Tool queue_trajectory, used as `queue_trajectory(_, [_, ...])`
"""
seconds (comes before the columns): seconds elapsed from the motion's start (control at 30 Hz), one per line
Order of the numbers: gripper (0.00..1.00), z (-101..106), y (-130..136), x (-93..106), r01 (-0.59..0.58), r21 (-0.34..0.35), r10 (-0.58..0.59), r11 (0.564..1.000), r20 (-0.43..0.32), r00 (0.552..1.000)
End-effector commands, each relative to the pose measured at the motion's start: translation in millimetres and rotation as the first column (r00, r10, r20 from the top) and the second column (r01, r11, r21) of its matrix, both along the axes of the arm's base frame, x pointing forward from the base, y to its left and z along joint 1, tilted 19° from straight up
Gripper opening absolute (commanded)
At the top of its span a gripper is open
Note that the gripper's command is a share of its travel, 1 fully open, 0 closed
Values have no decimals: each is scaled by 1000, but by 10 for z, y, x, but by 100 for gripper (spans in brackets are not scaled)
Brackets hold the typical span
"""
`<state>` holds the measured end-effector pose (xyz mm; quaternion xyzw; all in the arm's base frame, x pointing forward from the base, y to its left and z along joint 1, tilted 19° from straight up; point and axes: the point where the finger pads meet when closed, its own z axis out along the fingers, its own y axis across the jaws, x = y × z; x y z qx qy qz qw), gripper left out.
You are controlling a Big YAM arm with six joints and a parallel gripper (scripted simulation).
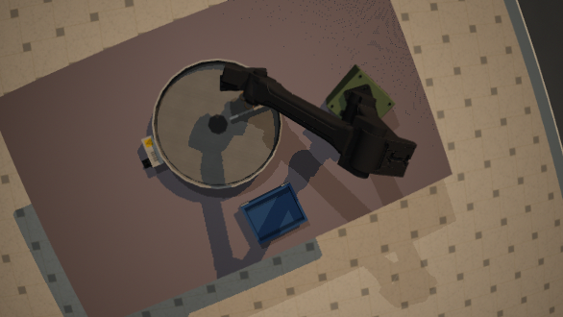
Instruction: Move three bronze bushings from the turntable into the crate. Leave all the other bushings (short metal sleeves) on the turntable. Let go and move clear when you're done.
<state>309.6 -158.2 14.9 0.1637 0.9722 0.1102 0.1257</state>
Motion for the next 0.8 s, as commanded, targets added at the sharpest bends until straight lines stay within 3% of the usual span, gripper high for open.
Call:
queue_trajectory(0.0, [13,138,-91,46,22,-20,-21,1000,27,999])
queue_trajectory(0.77, [13,94,-40,-24,21,-9,-21,1000,13,1000])
